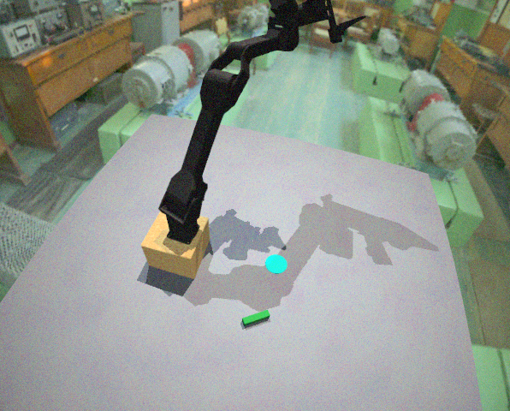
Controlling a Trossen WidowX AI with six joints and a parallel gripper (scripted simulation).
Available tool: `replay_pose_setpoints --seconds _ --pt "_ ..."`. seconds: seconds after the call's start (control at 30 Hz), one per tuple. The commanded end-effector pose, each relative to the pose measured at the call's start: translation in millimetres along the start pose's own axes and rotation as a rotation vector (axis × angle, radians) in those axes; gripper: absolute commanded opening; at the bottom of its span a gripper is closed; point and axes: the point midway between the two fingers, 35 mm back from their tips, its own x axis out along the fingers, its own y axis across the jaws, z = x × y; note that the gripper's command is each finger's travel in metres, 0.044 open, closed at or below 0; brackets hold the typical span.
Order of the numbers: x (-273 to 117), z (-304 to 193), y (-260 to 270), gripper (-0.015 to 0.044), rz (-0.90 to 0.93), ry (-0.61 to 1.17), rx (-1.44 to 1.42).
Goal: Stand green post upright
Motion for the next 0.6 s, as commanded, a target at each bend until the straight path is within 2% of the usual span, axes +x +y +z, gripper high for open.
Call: replay_pose_setpoints --seconds 0.0,0.17,0.2,0.57 --pt "1.2 0.2 -0.9 0.0374 0.0 0.0 -0.009" --pt "31.3 6.0 -27.2 0.0242 -0.004 0.006 -0.237" --pt "38.0 7.9 -33.8 0.0233 -0.006 0.009 -0.289" --pt "104.1 43.1 -117.8 0.0233 -0.086 0.074 -0.839"
